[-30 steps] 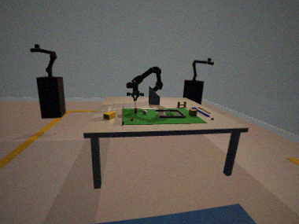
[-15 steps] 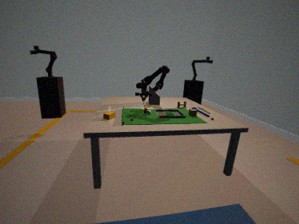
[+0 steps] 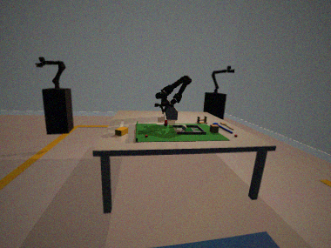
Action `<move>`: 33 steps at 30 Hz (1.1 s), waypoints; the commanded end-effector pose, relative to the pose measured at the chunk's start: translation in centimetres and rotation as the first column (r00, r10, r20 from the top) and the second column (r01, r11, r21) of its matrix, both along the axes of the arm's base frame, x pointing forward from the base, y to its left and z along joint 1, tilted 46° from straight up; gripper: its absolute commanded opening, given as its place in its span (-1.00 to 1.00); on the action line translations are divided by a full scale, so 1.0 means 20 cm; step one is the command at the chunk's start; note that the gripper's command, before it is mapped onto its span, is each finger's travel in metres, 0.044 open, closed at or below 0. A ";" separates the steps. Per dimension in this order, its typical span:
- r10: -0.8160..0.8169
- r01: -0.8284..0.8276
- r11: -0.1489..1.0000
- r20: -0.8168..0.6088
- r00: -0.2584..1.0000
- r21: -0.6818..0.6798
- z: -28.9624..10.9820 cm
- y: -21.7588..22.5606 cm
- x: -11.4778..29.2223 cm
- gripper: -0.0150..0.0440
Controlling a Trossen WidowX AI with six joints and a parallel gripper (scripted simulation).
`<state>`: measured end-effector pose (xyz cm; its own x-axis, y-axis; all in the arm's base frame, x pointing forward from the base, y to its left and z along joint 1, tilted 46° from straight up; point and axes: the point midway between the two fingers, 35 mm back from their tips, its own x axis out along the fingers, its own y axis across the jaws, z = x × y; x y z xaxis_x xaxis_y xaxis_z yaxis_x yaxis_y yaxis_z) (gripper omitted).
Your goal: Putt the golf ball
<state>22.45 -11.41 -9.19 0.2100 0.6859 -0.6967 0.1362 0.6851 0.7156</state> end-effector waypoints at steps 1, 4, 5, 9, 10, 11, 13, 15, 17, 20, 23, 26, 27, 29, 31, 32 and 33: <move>-0.001 0.001 1.000 0.014 1.000 -0.012 0.09 -0.09 -0.02 -0.49; -0.008 0.008 1.000 0.009 1.000 -0.009 0.06 -0.07 -0.01 -0.49; -0.008 0.008 1.000 0.009 1.000 -0.009 0.06 -0.07 -0.01 -0.49; -0.008 0.008 1.000 0.009 1.000 -0.009 0.06 -0.07 -0.01 -0.49; -0.008 0.008 1.000 0.009 1.000 -0.009 0.06 -0.07 -0.01 -0.49; -0.008 0.008 1.000 0.009 1.000 -0.009 0.06 -0.07 -0.01 -0.49; -0.008 0.008 1.000 0.009 1.000 -0.009 0.06 -0.07 -0.01 -0.49; -0.008 0.008 1.000 0.009 1.000 -0.009 0.06 -0.07 -0.01 -0.49; -0.008 0.008 1.000 0.009 1.000 -0.009 0.06 -0.07 -0.01 -0.49; -0.008 0.008 1.000 0.009 1.000 -0.009 0.06 -0.07 -0.01 -0.49; -0.008 0.008 1.000 0.009 1.000 -0.009 0.06 -0.07 -0.01 -0.49; -0.008 0.008 1.000 0.009 1.000 -0.009 0.06 -0.07 -0.01 -0.49; -0.008 0.008 1.000 0.009 1.000 -0.009 0.06 -0.07 -0.01 -0.49; -0.008 0.008 1.000 0.009 1.000 -0.009 0.06 -0.07 -0.01 -0.49; -0.008 0.008 1.000 0.009 1.000 -0.009 0.06 -0.07 -0.01 -0.49; -0.008 0.008 1.000 0.009 1.000 -0.009 0.06 -0.07 -0.01 -0.49; -0.008 0.008 1.000 0.009 1.000 -0.009 0.06 -0.07 -0.01 -0.49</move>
<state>22.22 -12.75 -7.96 0.2200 0.6784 -0.7010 0.1310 0.6915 0.7103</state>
